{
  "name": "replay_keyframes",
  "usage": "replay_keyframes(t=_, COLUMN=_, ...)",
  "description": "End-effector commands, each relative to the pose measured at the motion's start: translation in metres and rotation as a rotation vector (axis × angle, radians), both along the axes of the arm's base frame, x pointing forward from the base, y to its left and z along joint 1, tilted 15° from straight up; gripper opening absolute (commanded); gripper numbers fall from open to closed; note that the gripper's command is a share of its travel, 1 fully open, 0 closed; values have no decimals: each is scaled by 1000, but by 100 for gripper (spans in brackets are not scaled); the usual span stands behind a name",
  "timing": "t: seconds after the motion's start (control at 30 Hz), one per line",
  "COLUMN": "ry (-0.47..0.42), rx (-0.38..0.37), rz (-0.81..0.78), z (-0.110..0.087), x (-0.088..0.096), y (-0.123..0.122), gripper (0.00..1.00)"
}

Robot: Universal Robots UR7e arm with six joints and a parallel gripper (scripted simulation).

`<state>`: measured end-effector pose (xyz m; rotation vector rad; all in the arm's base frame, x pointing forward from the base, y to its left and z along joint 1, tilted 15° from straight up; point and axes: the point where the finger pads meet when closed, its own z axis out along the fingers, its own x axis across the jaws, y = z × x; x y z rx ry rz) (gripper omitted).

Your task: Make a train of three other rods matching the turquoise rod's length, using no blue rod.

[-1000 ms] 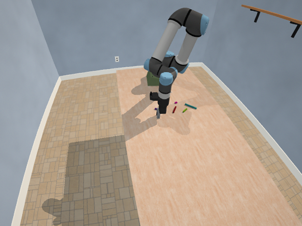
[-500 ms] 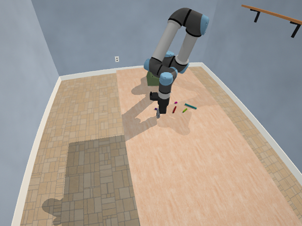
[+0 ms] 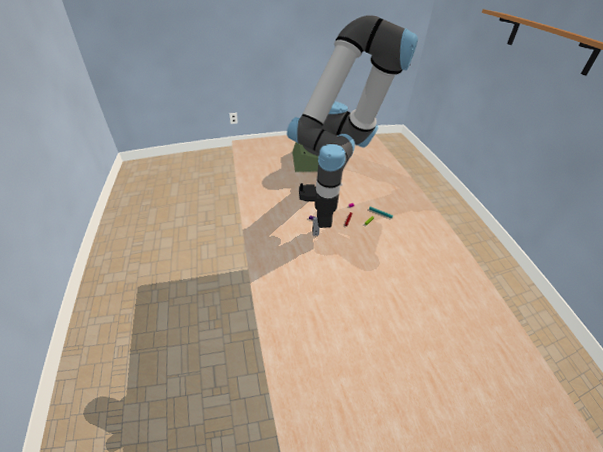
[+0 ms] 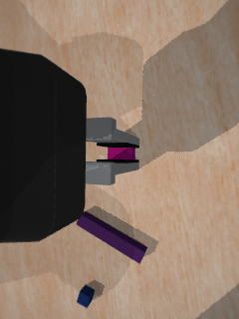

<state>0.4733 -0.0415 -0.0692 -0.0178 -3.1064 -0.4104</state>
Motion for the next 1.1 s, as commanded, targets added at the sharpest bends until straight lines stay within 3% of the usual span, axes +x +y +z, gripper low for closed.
replay_keyframes(t=0.0, ry=-1, rx=-1, rz=0, z=0, x=0, y=0, gripper=24)
replay_keyframes(t=0.53, ry=-1, rx=-1, rz=0, z=5, x=0, y=-1, gripper=24)
replay_keyframes(t=0.77, ry=-1, rx=-1, rz=0, z=36, x=1, y=-10, gripper=24)
replay_keyframes(t=0.83, ry=-1, rx=-1, rz=0, z=36, x=1, y=-10, gripper=24)
replay_keyframes(t=1.07, ry=-1, rx=-1, rz=0, z=81, x=1, y=-22, gripper=24)
